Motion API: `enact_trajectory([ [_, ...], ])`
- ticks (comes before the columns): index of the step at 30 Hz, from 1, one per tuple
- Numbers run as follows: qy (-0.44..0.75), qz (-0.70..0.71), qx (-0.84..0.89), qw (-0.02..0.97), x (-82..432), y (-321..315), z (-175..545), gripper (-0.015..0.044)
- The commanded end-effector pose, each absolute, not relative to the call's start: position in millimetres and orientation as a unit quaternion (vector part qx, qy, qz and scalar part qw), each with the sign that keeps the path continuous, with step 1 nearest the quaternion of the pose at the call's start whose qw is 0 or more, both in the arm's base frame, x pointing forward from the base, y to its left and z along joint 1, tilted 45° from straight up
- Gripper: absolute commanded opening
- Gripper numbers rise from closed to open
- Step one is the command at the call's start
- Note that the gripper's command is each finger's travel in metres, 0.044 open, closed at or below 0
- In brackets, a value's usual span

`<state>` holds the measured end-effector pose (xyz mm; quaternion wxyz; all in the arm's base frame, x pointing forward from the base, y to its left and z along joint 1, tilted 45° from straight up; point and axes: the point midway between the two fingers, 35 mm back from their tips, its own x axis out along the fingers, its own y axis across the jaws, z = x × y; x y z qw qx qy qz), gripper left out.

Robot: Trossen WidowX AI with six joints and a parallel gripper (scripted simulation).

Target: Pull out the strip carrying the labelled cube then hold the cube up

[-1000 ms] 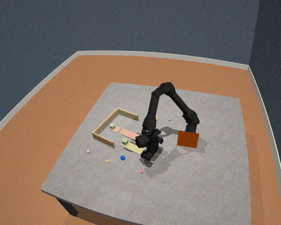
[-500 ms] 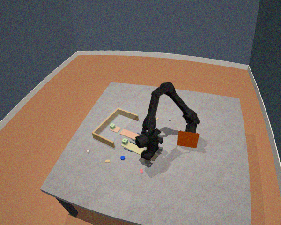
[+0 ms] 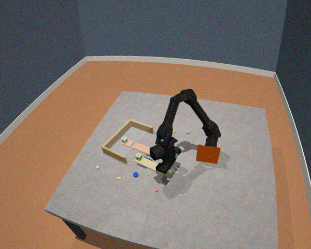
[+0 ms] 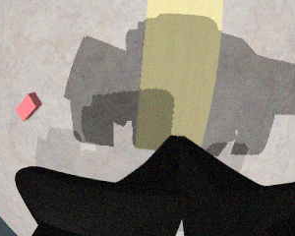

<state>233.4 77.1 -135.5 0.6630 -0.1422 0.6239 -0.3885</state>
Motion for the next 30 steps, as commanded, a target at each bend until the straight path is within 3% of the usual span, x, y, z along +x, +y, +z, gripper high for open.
enact_trajectory([
  [1, 0.625, -0.39, -0.137, 0.662, 232, 81, -131, 0.0],
  [18, 0.635, -0.371, -0.158, 0.658, 286, 55, -117, 0.044],
  [30, 0.634, -0.372, -0.158, 0.659, 320, 42, -105, 0.044],
])
